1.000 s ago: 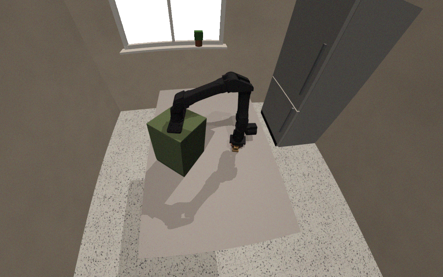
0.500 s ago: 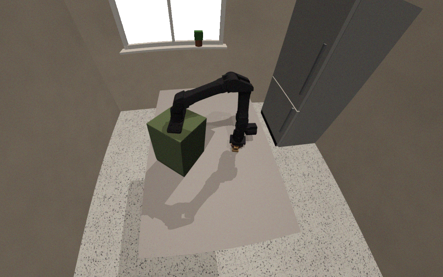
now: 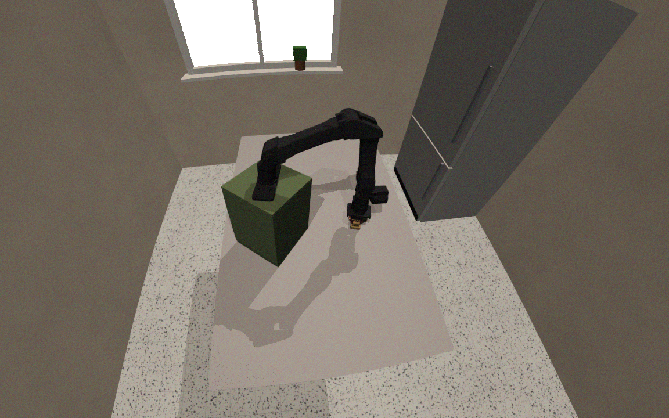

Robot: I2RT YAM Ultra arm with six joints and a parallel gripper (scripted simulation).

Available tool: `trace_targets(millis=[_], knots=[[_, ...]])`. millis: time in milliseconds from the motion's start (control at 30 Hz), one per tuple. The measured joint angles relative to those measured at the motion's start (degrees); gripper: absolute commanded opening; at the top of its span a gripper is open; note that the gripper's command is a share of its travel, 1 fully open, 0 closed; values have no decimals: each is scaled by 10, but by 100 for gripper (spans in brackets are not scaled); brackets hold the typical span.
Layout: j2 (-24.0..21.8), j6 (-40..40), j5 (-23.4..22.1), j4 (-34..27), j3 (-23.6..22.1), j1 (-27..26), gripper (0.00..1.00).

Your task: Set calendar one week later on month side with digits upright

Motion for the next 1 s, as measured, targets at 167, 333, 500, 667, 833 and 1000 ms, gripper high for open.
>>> trace_targets(millis=[167, 333, 500, 667, 833, 1000], knots=[[0, 0, 0, 0, 0, 0, 35], [0, 0, 0, 0, 0, 0, 39], [0, 0, 0, 0, 0, 0, 43], [0, 0, 0, 0, 0, 0, 47], [0, 0, 0, 0, 0, 0, 47], [-1, 0, 0, 0, -2, 0, 47]])
